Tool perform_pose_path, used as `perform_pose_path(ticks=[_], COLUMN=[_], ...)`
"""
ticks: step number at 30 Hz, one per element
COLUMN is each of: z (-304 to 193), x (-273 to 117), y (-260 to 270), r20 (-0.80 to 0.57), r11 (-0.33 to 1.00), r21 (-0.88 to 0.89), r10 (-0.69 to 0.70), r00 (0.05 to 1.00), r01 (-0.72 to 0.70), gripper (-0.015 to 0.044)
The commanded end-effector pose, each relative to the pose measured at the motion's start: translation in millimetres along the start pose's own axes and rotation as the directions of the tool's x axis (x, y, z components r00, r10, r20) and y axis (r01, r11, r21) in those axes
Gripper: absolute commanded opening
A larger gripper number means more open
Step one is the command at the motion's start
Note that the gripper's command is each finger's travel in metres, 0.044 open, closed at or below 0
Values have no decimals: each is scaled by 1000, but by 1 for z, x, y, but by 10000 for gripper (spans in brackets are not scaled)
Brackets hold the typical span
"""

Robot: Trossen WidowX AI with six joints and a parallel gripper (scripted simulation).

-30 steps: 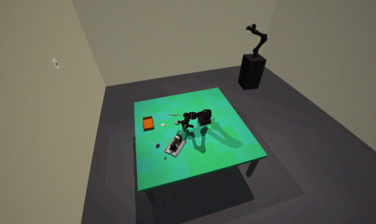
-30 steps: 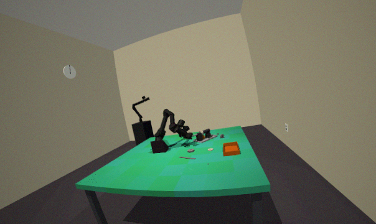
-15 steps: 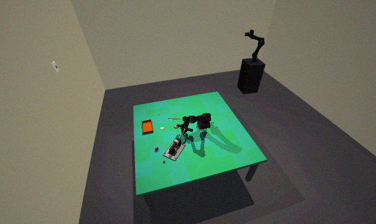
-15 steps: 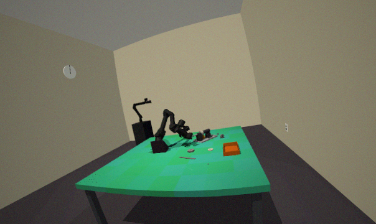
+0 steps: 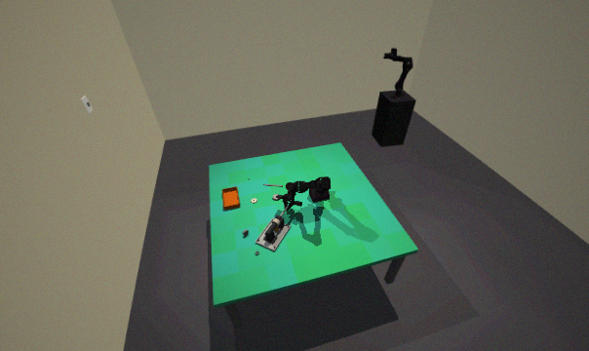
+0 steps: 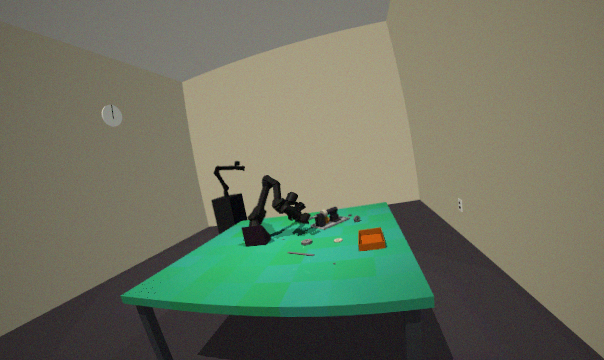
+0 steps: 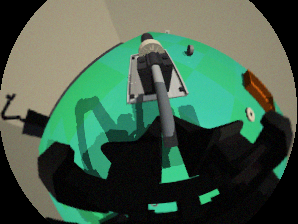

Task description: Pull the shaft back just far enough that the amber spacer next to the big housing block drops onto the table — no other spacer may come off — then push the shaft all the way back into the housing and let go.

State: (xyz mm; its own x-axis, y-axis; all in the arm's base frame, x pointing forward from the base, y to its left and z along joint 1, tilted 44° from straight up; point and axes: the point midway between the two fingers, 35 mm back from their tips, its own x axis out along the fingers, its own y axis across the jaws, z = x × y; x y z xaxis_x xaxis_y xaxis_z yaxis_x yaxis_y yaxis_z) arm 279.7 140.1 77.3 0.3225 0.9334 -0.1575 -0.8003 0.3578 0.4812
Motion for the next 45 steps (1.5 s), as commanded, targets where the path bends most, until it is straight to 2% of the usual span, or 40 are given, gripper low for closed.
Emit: perform_pose_path(ticks=[1, 45], z=[4, 12], x=[1, 9], y=[-1, -1], r20=[4, 4], r11=[1000, 1000], r21=[-4, -5], r10=[-3, -2], r00=[1000, 1000], r01=[3, 2], gripper=[0, 0])
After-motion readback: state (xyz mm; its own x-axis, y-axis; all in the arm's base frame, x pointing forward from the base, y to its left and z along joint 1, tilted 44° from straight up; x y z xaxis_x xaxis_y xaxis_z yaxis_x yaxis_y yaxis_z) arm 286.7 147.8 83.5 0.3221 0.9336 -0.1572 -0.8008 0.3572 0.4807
